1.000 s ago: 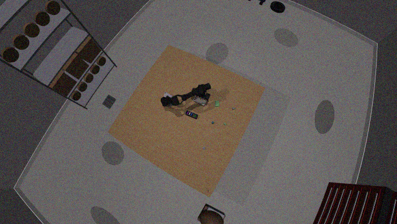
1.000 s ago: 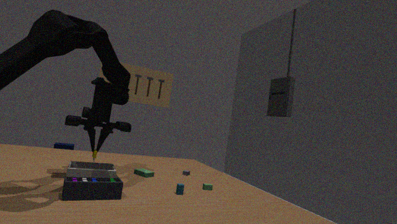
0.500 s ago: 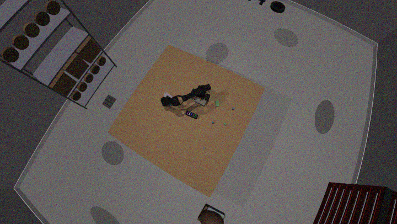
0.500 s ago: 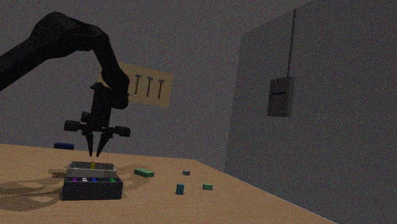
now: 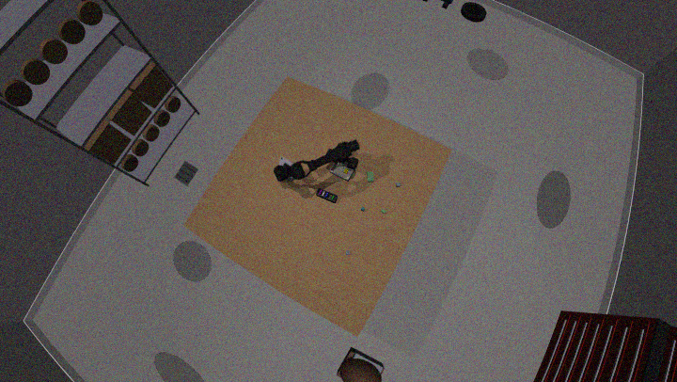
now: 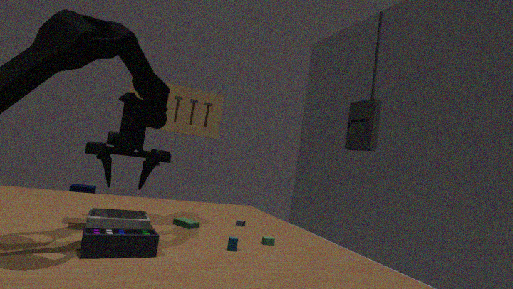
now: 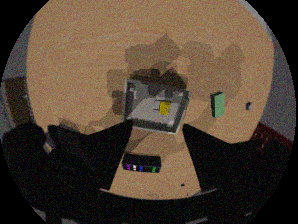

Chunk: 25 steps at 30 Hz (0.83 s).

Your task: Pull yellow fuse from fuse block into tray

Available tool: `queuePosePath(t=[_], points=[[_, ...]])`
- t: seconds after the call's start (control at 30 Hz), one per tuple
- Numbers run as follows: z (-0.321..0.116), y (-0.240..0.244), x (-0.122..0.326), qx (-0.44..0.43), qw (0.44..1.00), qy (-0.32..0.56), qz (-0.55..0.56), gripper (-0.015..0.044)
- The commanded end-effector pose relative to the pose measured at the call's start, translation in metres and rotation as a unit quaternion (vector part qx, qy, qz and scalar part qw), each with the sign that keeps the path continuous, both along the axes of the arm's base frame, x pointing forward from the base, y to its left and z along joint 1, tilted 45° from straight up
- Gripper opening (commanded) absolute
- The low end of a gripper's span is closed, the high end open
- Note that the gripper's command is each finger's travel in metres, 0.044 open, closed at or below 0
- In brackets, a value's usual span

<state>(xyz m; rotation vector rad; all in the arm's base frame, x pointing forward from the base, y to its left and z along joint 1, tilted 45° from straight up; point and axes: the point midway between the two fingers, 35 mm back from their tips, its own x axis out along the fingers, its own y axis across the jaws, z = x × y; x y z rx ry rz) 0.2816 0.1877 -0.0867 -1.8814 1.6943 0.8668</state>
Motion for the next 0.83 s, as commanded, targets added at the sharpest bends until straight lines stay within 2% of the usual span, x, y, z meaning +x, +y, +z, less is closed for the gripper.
queuePosePath(t=[0.0, 0.8], points=[[0.0037, 0.0024, -0.0012, -0.001, 1.0, 0.003, -0.005, 0.033], [0.0048, 0.0035, -0.0005, -0.001, 1.0, 0.0, 0.0, 0.033]])
